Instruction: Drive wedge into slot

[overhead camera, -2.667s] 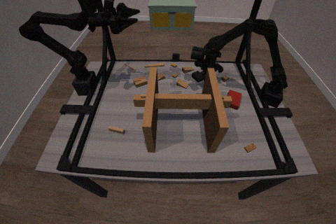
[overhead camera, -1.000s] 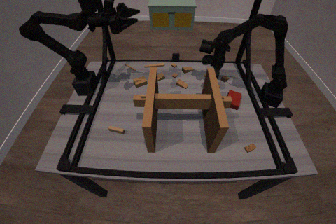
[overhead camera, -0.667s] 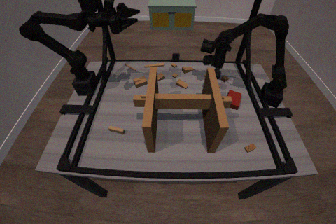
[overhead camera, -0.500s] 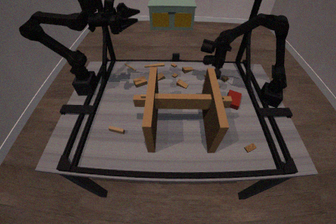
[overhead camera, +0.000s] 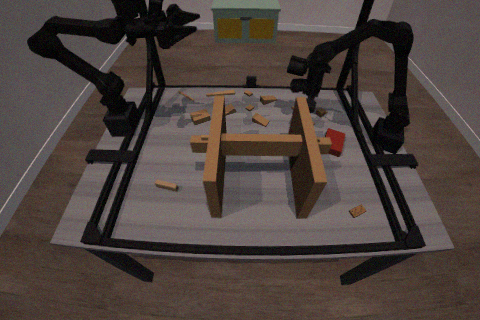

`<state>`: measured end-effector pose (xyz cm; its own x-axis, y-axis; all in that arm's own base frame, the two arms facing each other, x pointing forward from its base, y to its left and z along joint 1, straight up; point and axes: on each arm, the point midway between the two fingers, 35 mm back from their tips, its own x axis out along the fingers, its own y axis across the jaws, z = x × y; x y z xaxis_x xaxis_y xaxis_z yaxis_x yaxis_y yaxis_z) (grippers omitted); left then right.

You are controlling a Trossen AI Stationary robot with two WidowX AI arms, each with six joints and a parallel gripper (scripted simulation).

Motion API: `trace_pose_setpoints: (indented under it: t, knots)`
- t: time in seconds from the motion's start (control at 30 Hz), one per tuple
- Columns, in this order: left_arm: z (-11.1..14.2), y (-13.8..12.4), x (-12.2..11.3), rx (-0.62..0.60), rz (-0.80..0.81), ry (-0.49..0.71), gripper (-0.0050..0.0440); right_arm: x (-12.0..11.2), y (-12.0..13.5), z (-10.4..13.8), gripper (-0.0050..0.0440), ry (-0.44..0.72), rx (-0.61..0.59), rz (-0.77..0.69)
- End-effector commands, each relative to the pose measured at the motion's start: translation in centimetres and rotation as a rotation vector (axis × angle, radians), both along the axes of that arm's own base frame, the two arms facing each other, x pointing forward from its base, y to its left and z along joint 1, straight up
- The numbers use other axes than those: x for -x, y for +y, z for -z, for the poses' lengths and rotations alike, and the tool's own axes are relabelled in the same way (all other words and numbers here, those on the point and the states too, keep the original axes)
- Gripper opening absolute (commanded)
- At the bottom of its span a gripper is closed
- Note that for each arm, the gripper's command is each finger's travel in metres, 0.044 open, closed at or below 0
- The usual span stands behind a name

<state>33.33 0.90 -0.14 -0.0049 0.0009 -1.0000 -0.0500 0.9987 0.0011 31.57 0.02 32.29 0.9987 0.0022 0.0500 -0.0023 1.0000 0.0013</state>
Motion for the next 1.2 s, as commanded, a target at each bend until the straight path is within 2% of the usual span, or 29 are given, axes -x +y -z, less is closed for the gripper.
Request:
trace_pose_setpoints:
  t: [0.0, 0.83, 0.93, 1.0, 1.1, 1.17]
  knots:
    - [-0.1, 0.0, -0.1, 0.001, -0.003, -0.005, 0.044, 0.0, 0.0, 0.0, 0.044, 0.0, 0.001, 0.002]
    - [-0.1, 0.0, -0.1, 0.001, -0.003, -0.005, 0.044, 0.0, 0.0, 0.0, 0.044, 0.0, 0.001, 0.002]
    - [-0.1, 0.3, 0.1, 0.001, 0.051, -0.005, 0.0368, 0.0, 0.0, 0.0, 0.044, 0.0, 0.001, 0.002]
    - [-0.1, 0.3, 0.1, 0.001, 0.051, -0.005, 0.0368, 0.0, 0.0, 0.0, 0.044, 0.0, 0.001, 0.002]
    - [-0.2, 1.4, 0.9, 0.001, 0.251, -0.005, 0.0296, 0.0, 0.0, 0.0, 0.044, 0.0, 0.001, 0.002]
    - [-0.2, 1.9, 1.3, 0.002, 0.322, -0.005, 0.0278, 0.0, 0.0, 0.0, 0.044, 0.0, 0.001, 0.002]
